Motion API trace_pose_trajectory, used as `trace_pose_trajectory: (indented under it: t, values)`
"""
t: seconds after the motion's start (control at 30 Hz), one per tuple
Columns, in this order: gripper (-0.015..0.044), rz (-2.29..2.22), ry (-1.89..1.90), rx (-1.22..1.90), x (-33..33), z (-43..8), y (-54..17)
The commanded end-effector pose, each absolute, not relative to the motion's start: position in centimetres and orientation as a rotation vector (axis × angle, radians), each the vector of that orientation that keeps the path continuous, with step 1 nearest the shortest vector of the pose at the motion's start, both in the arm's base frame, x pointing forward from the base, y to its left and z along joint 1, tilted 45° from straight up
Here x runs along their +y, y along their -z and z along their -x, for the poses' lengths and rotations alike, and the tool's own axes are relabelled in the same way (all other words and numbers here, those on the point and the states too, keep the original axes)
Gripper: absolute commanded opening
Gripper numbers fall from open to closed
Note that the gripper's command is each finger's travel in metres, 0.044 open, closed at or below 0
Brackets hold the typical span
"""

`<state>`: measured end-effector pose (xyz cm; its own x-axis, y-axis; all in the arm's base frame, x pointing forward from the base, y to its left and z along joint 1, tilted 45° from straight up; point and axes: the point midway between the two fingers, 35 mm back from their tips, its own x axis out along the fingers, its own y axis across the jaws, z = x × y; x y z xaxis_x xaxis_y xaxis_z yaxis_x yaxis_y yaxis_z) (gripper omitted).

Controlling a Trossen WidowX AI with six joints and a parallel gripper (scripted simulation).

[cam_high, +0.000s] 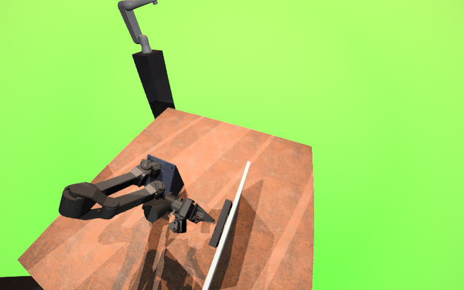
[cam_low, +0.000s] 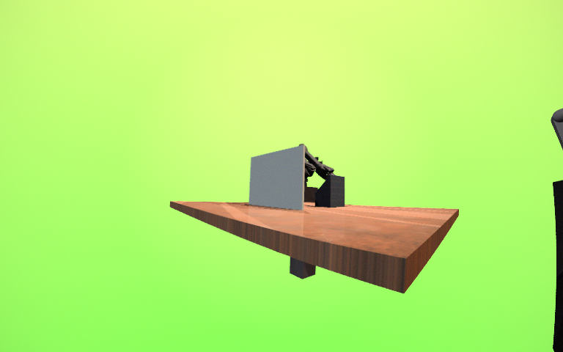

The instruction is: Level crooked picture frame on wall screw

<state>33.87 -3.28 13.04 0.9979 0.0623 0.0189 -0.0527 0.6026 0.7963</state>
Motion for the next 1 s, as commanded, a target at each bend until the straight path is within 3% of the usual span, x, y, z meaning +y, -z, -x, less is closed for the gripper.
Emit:
trace_pose_trajectory:
  t: [0.0,0.97]
  values:
    - [0.0260,-0.921,-0.058,0.018,-3.4,-34.5,-12.8]
    - [0.0260,-0.921,-0.059,0.016,-3.2,-36.7,-12.8]
